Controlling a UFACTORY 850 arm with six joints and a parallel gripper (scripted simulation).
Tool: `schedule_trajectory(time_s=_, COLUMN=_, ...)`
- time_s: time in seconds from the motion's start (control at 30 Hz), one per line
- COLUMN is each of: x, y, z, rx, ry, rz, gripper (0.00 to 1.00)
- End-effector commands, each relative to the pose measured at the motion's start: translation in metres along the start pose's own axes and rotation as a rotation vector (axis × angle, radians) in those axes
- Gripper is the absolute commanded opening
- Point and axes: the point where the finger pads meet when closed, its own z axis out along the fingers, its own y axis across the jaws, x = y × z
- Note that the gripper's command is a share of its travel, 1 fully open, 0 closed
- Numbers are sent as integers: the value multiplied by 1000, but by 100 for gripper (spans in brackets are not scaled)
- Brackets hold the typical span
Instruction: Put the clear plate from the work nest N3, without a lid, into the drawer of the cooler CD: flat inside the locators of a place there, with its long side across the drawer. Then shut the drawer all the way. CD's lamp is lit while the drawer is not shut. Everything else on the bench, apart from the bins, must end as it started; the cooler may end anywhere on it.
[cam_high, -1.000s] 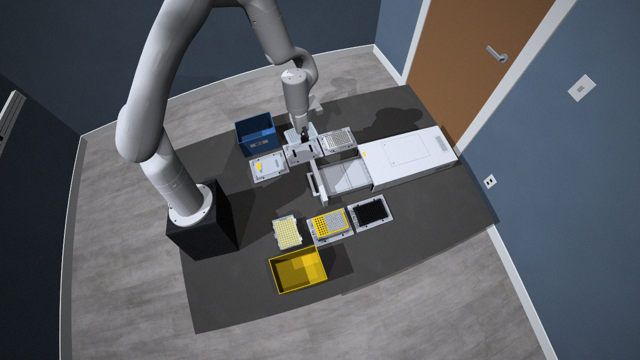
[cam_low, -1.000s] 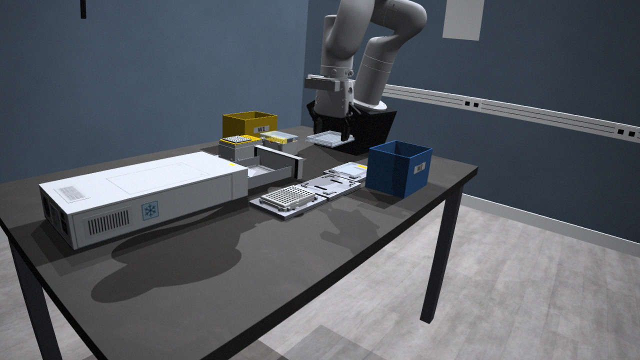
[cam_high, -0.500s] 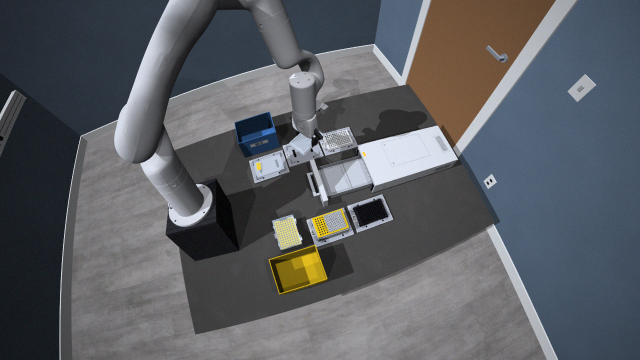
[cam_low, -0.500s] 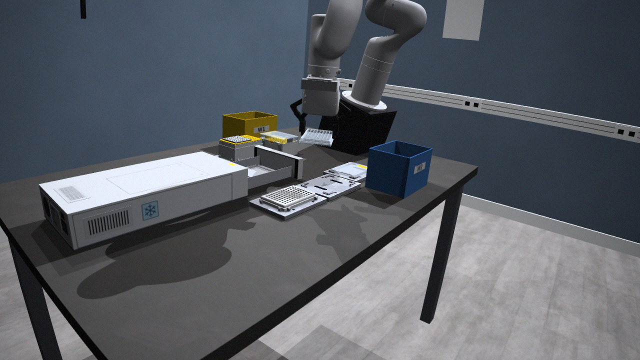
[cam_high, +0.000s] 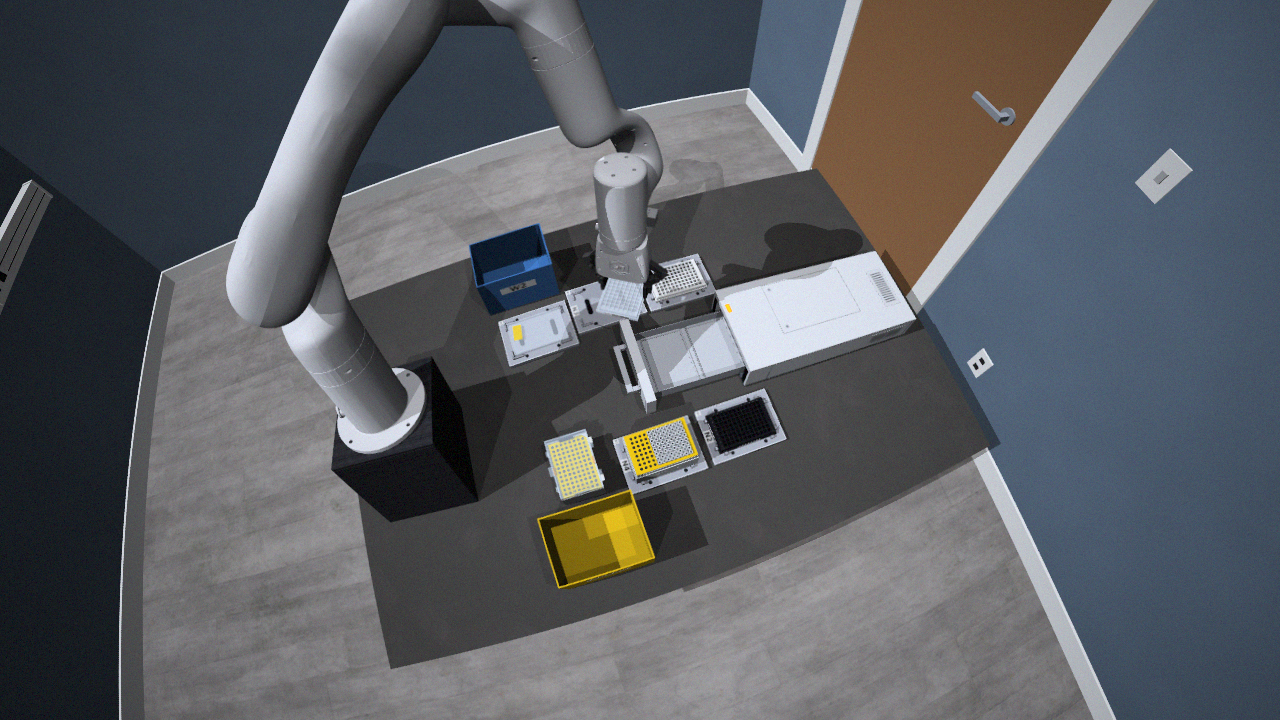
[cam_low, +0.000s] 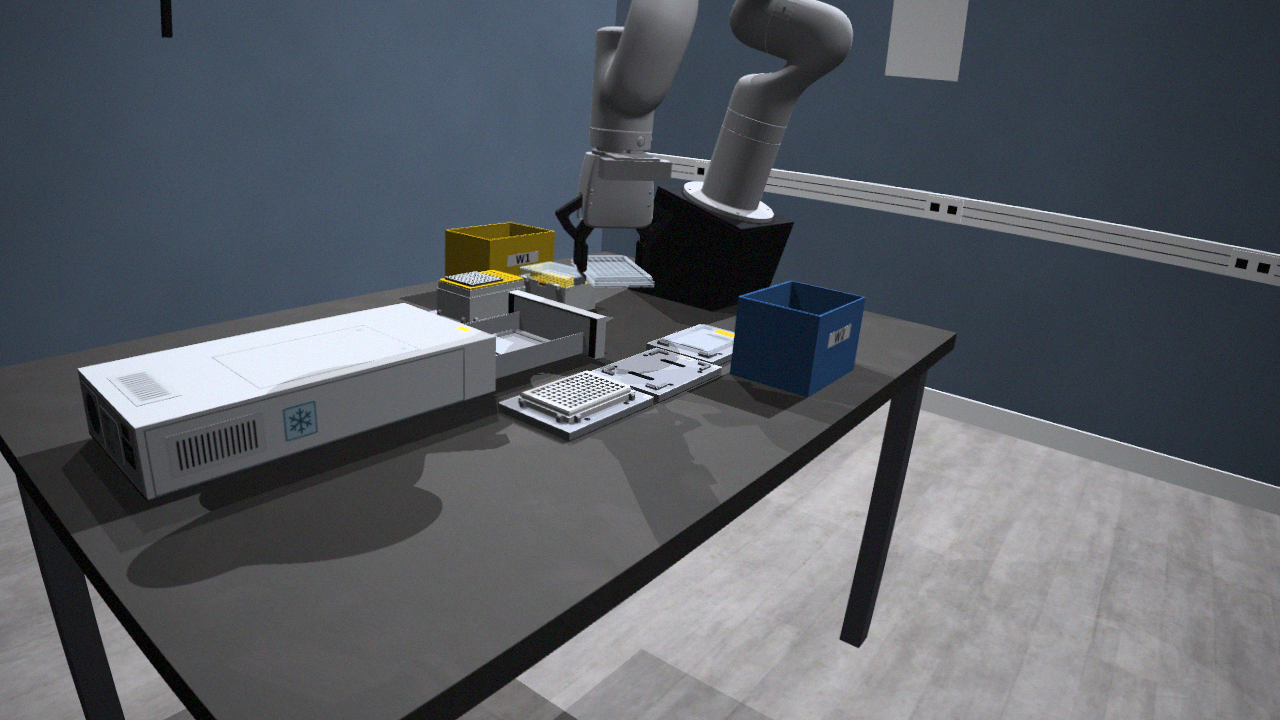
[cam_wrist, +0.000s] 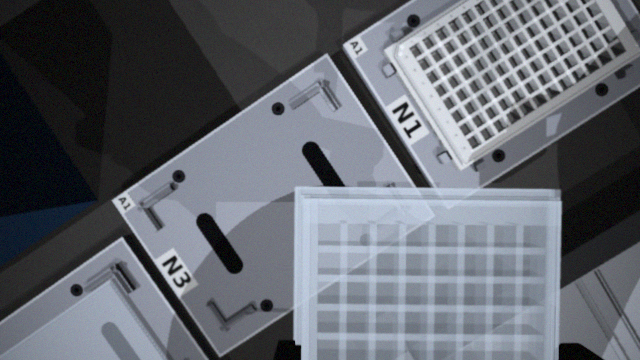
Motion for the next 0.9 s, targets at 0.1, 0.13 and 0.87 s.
schedule_trajectory(time_s=0.1, x=-7, y=13, z=0, rx=-8, ry=34, rz=-197, gripper=0)
schedule_trajectory(time_s=0.13, x=-9, y=16, z=0, rx=-9, ry=34, rz=-230, gripper=0)
schedule_trajectory(time_s=0.87, x=-37, y=61, z=0, rx=-14, ry=32, rz=-559, gripper=0)
